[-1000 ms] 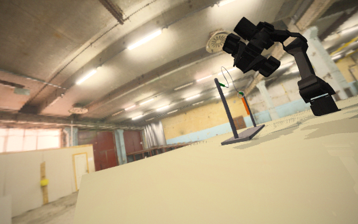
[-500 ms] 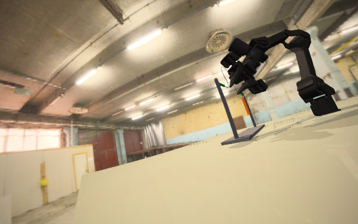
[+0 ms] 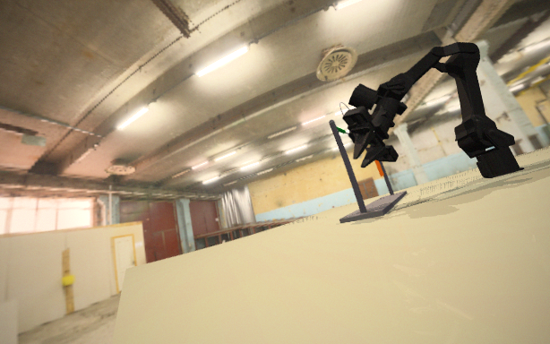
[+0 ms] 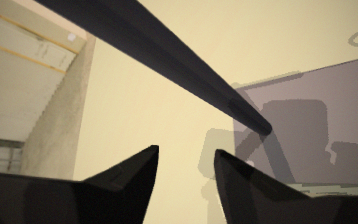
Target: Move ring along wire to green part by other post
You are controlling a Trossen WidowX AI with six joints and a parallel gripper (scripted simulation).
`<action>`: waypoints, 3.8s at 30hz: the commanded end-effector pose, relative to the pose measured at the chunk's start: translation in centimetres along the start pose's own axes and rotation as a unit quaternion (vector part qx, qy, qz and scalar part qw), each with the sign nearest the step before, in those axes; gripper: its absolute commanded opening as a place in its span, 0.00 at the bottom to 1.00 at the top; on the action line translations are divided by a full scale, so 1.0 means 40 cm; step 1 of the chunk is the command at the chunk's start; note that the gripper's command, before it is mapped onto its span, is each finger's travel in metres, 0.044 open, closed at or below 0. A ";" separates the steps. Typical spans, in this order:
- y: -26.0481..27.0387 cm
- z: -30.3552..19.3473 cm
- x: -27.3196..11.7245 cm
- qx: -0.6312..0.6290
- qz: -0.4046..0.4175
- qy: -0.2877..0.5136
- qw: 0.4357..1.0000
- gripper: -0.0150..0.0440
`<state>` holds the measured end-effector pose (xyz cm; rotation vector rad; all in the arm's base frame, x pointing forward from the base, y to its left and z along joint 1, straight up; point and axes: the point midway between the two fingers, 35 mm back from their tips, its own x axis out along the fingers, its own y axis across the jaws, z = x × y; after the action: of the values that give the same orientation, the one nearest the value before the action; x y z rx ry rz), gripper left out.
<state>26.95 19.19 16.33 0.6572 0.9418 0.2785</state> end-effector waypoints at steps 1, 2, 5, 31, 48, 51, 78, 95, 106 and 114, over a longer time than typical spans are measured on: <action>-0.044 0.010 0.014 -0.033 -0.011 0.002 0.999 0.53; -0.054 0.014 0.016 -0.042 -0.012 0.002 0.999 0.53; -0.088 0.031 0.019 -0.060 -0.023 -0.002 0.998 0.53; -0.369 0.245 -0.022 -0.083 -0.050 -0.128 0.987 0.53; -0.639 0.291 -0.142 -0.133 -0.043 -0.250 0.958 0.53; -0.678 0.282 -0.173 -0.147 -0.048 -0.272 0.950 0.53; -0.810 0.076 -0.413 -0.301 -0.161 -0.413 0.844 0.53; -0.732 0.231 -0.422 -0.302 -0.161 -0.415 0.843 0.53; -0.734 0.254 -0.410 -0.302 -0.161 -0.415 0.843 0.53; -0.736 0.280 -0.395 -0.302 -0.161 -0.415 0.843 0.53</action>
<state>24.92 -15.67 12.67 -0.0175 0.0816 -0.0340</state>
